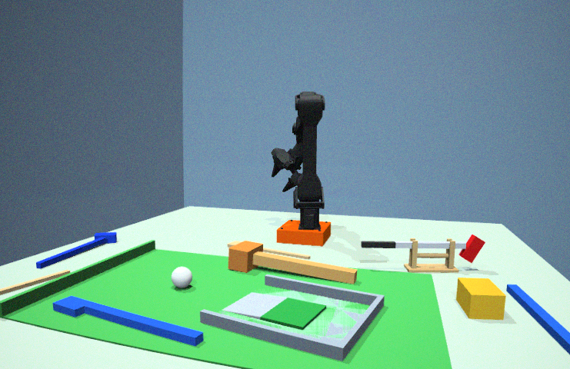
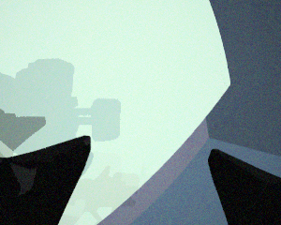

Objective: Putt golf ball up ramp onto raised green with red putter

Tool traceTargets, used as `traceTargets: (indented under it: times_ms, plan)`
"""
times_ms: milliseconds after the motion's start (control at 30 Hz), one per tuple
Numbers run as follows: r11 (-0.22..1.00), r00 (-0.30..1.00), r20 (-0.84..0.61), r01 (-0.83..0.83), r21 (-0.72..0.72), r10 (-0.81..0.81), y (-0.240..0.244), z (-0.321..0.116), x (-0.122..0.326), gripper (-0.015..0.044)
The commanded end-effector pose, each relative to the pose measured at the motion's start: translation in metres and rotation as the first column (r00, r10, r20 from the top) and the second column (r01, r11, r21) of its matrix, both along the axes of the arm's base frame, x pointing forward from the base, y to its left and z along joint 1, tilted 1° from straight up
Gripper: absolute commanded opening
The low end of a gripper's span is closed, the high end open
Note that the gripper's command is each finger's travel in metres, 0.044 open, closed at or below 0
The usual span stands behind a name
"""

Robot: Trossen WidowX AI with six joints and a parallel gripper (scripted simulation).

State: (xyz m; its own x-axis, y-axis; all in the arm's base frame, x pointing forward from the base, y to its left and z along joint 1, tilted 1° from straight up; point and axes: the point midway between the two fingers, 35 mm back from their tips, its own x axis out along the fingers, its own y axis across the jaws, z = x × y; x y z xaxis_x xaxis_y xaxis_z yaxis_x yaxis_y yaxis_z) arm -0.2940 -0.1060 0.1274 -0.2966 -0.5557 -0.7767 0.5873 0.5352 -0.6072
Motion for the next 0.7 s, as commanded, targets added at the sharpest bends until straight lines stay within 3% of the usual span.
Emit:
traceTargets:
  times_ms: [0,300,667]
  plan:
    - [1.0,1.0,0.002,-0.006,0.0,0.006,-0.002,0.0,0.001,0.0426]
    - [0.96,0.955,0.099,-0.281,-0.011,0.281,-0.106,0.0,0.066,0.044]
    - [0.786,0.768,0.218,-0.619,0.009,0.602,-0.19,-0.004,0.204,0.044]
